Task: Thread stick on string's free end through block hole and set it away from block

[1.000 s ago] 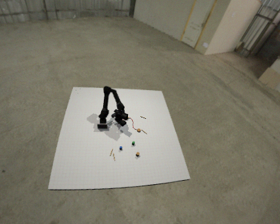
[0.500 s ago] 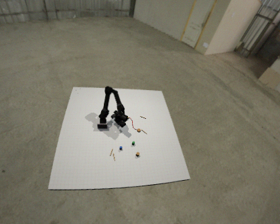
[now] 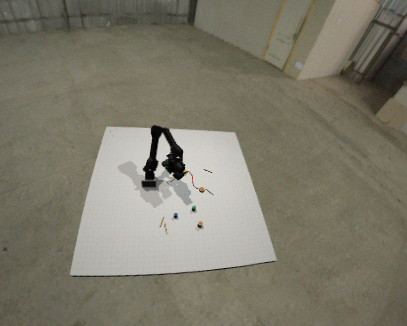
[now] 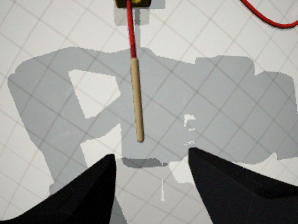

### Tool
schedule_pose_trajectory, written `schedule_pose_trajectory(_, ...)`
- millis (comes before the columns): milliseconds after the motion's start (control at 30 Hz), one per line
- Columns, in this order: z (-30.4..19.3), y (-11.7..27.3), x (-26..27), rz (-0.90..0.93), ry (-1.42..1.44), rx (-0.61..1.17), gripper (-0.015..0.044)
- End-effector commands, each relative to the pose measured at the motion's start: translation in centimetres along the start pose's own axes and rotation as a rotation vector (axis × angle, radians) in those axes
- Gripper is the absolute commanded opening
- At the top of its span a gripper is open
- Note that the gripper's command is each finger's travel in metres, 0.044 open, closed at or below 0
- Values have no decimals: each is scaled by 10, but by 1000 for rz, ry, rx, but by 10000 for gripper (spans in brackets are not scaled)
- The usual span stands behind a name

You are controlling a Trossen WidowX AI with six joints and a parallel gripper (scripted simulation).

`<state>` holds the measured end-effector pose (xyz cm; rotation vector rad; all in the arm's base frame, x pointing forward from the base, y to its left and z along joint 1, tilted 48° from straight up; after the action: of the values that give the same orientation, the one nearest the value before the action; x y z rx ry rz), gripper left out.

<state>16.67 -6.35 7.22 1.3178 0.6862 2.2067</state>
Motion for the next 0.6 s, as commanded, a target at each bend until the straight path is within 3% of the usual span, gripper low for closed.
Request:
schedule_pose_trajectory(0,0,9,2,1,10,7,210)
schedule_pose_trajectory(33,0,9,2,1,10,7,210)
schedule_pose_trajectory(233,0,3,1,3,0,1,368)
schedule_pose_trajectory(333,2,18,1,3,1,3,440)
schedule_pose_trajectory(567,3,32,2,2,1,2,440)
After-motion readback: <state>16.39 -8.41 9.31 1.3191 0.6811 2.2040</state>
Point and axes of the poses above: the point midway between the two fingers, 35 mm back from their tips, its own y axis back along the fingers, its own x axis across the jaws, z = x × y, the point moved 3 cm from there along y, back along the fingers, and after that the axes turned 12 degrees about -y, right-handed, at the moved point
